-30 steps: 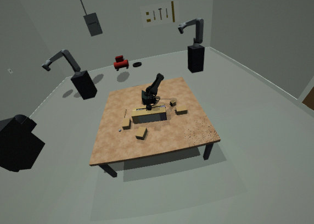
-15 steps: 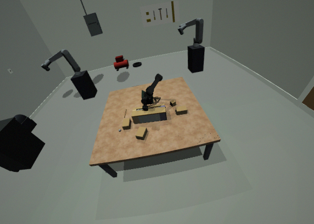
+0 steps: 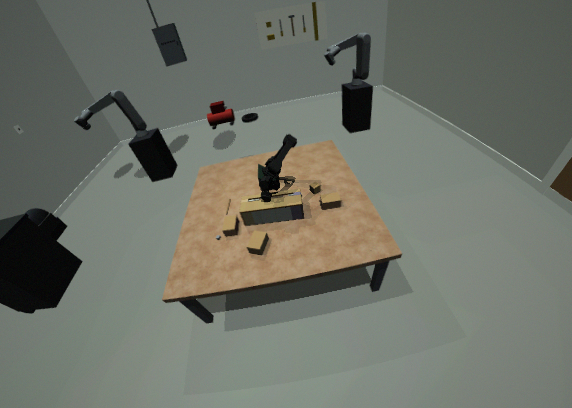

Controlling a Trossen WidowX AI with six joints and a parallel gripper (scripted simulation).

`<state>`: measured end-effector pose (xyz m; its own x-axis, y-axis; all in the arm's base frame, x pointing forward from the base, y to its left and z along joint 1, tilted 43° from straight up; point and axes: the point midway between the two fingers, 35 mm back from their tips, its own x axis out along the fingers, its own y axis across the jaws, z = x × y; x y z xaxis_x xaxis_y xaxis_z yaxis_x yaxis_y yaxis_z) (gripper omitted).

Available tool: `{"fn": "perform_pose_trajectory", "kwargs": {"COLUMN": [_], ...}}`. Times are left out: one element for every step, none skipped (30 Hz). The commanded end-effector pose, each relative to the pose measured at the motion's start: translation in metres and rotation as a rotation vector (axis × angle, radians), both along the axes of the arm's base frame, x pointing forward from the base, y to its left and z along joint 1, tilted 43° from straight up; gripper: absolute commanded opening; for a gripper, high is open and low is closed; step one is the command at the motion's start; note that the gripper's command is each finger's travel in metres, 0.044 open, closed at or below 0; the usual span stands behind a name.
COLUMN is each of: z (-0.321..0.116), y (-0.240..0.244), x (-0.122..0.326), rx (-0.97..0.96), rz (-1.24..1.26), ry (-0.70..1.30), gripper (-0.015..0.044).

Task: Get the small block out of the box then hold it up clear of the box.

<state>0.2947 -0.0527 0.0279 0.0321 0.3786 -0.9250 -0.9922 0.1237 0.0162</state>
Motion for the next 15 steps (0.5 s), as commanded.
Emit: {"fn": "perform_pose_trajectory", "kwargs": {"z": [-0.002, -0.003, -0.004, -0.004, -0.005, -0.006, -0.006, -0.007, -0.008, -0.008, -0.009, -0.01, -0.01, -0.011, -0.012], "y": [-0.003, -0.004, -0.005, -0.005, -0.006, -0.007, -0.008, -0.008, -0.009, -0.01, -0.011, -0.011, -0.012, -0.013, -0.014], "x": [0.0, 0.0, 0.0, -0.001, -0.001, -0.001, -0.001, -0.001, -0.001, -0.001, -0.001, -0.001, -0.002, -0.002, -0.002], "rx": [0.0, 0.0, 0.0, 0.0, 0.0, 0.0, 0.0, 0.0, -0.001, -0.001, -0.001, -0.001, -0.001, -0.001, -0.001], "rz": [-0.001, -0.001, -0.001, -0.001, -0.001, -0.001, -0.001, -0.001, -0.001, -0.001, -0.001, -0.001, -0.001, -0.001, -0.001], "ry": [-0.001, -0.001, -0.001, -0.001, -0.001, -0.001, -0.001, -0.001, -0.001, -0.001, -0.001, -0.001, -0.001, -0.001, -0.001], "gripper": [0.04, 0.04, 0.04, 0.04, 0.04, 0.04, 0.04, 0.04, 0.04, 0.04, 0.04, 0.04, 0.04, 0.04, 0.04]}}
